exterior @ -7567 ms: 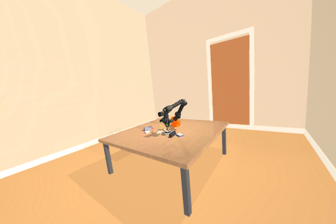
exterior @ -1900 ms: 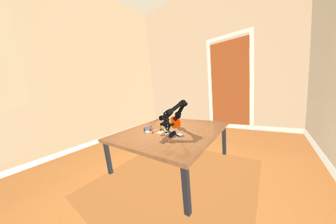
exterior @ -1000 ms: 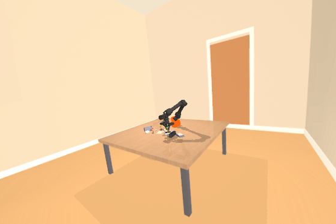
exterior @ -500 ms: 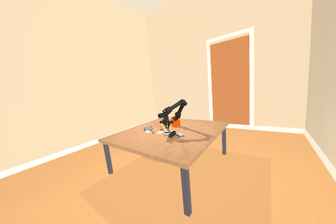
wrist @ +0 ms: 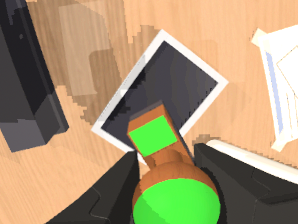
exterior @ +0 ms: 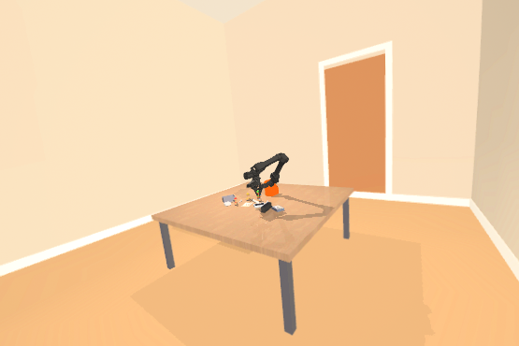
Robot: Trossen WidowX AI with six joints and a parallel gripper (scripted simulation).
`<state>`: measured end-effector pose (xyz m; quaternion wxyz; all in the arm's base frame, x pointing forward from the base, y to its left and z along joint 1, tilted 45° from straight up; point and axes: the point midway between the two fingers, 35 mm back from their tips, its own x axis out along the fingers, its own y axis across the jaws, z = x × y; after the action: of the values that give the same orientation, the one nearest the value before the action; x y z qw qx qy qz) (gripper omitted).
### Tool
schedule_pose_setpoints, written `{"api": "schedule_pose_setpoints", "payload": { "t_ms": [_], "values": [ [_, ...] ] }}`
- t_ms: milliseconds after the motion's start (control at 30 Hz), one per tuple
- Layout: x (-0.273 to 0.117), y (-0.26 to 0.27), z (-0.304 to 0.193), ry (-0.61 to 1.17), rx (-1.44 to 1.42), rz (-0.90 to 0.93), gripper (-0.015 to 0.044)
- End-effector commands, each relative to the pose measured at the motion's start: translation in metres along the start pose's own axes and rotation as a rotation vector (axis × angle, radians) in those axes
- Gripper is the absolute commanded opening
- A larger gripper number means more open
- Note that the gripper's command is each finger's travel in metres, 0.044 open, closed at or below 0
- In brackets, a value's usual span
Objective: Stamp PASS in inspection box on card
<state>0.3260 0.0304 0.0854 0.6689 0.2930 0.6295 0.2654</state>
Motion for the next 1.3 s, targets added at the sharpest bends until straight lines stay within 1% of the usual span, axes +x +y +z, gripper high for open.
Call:
{"api": "schedule_pose_setpoints", "payload": {
  "t_ms": [0, 333, 633, 1267],
  "values": [
    [-0.004, -0.002, 0.002, -0.004, -0.016, -0.006, 0.0],
    [-0.008, -0.061, 0.011, -0.002, -0.126, -0.016, 0.0],
    [-0.009, -0.116, 0.011, 0.002, -0.227, -0.013, 0.0],
    [-0.001, -0.12, 0.011, 0.0, -0.234, -0.014, 0.0]
  ]
}}
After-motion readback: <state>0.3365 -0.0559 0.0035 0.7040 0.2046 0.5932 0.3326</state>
